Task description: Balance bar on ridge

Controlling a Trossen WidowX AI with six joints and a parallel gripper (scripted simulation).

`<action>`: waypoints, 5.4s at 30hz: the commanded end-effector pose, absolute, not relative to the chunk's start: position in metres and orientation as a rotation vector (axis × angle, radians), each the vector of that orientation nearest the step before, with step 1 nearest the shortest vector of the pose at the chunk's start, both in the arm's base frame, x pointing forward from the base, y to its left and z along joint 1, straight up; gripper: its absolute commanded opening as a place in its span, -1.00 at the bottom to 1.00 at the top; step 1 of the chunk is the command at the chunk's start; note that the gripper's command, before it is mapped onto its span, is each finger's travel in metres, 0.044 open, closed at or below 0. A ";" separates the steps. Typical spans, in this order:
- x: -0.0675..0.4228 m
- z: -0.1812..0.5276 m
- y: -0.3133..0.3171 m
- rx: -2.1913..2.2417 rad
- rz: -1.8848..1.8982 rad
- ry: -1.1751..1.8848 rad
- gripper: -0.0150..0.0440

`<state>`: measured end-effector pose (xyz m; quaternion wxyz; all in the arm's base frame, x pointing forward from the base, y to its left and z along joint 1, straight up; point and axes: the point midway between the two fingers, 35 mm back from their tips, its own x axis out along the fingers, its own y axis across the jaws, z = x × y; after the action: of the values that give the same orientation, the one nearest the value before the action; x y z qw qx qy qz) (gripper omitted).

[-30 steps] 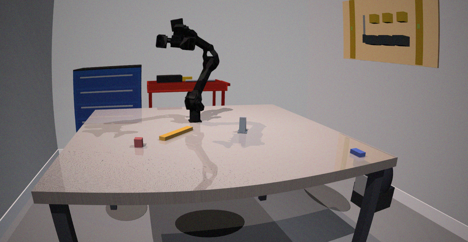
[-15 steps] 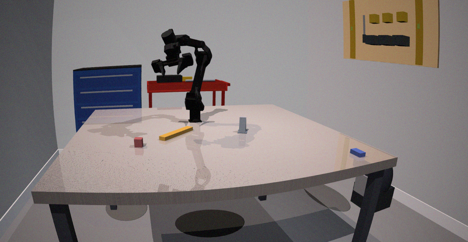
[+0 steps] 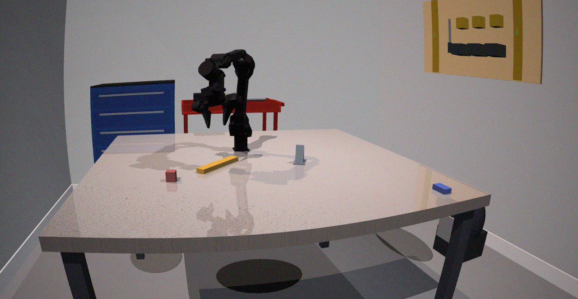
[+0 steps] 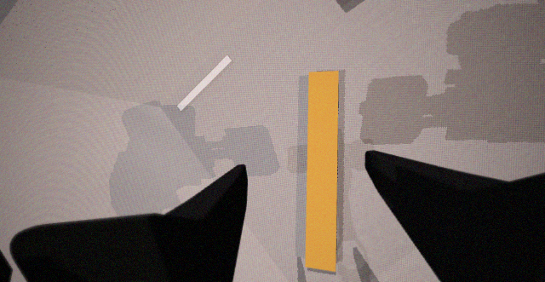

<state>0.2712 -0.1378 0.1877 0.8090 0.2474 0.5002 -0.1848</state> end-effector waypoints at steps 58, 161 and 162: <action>0.247 0.047 -0.114 0.572 -0.575 1.467 0.58; 0.285 0.169 0.003 0.474 -0.461 1.493 -0.49; 0.286 0.169 0.007 0.471 -0.458 1.494 -0.49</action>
<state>0.2831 -0.0051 0.1669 0.6822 0.2142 0.6674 -0.2081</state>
